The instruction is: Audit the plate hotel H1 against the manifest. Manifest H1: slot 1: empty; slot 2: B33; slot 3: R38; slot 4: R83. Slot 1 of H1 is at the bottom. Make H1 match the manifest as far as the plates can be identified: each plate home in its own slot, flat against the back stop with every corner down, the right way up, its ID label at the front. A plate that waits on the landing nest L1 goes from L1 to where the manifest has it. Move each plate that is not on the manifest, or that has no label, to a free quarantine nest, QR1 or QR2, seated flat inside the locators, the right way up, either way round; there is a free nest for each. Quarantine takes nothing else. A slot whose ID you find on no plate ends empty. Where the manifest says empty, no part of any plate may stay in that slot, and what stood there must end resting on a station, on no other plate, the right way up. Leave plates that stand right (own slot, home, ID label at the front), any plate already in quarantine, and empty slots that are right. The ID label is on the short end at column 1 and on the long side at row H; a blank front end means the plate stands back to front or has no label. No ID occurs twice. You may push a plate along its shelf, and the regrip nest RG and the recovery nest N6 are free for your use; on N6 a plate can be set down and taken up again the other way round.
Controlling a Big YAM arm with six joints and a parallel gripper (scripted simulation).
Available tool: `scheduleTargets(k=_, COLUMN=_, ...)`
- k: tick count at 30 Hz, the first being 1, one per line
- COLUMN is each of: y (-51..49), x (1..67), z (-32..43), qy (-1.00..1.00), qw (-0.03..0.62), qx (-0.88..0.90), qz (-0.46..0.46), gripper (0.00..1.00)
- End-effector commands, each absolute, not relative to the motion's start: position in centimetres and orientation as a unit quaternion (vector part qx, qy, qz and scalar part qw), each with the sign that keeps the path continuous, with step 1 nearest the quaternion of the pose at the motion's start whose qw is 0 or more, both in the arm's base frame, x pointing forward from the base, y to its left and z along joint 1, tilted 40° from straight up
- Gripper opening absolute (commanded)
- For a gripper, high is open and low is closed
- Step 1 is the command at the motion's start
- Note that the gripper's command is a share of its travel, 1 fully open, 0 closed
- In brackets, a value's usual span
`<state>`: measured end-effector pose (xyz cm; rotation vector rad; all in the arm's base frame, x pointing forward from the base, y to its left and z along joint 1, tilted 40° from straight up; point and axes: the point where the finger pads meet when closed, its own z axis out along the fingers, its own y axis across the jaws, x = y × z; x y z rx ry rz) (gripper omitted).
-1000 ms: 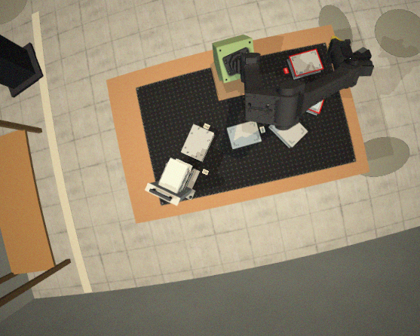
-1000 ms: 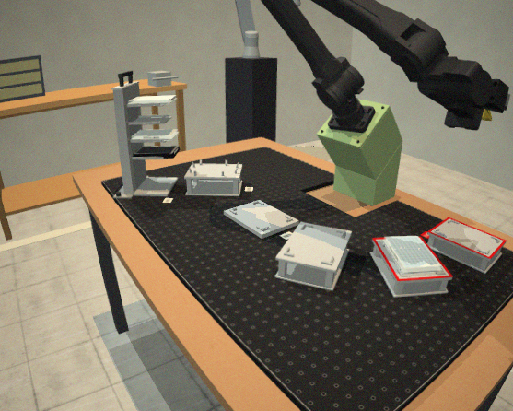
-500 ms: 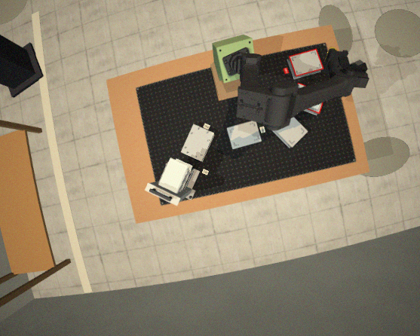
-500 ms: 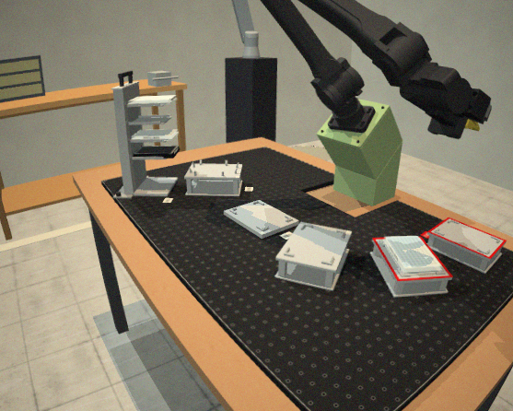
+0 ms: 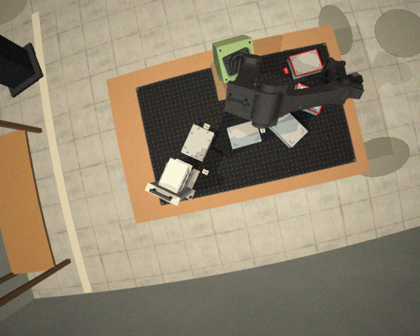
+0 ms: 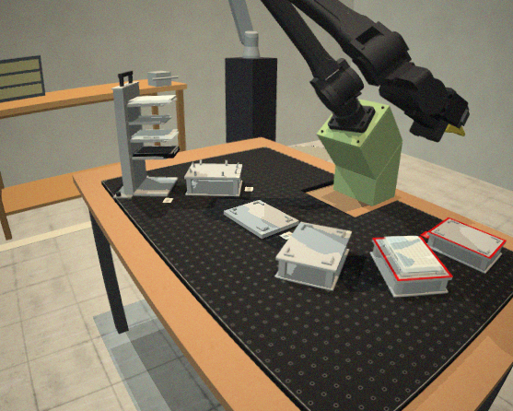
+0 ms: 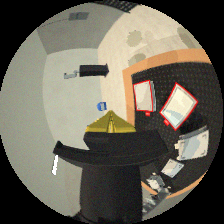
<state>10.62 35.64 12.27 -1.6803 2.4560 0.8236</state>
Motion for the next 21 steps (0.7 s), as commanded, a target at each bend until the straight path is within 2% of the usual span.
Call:
scheduleTargets(k=1, y=36.2, x=12.5, z=14.6, qy=0.788, qw=0.05, qx=-0.547, qz=0.276, gripper=0.0)
scheduleTargets(k=17, y=32.2, x=15.5, z=14.4, qy=0.823, qw=0.075, qx=-0.502, qz=0.256, gripper=0.0)
scheduleTargets(k=21, y=31.6, x=16.7, z=14.7, qy=0.842, qw=0.101, qx=-0.466, qz=0.253, gripper=0.0)
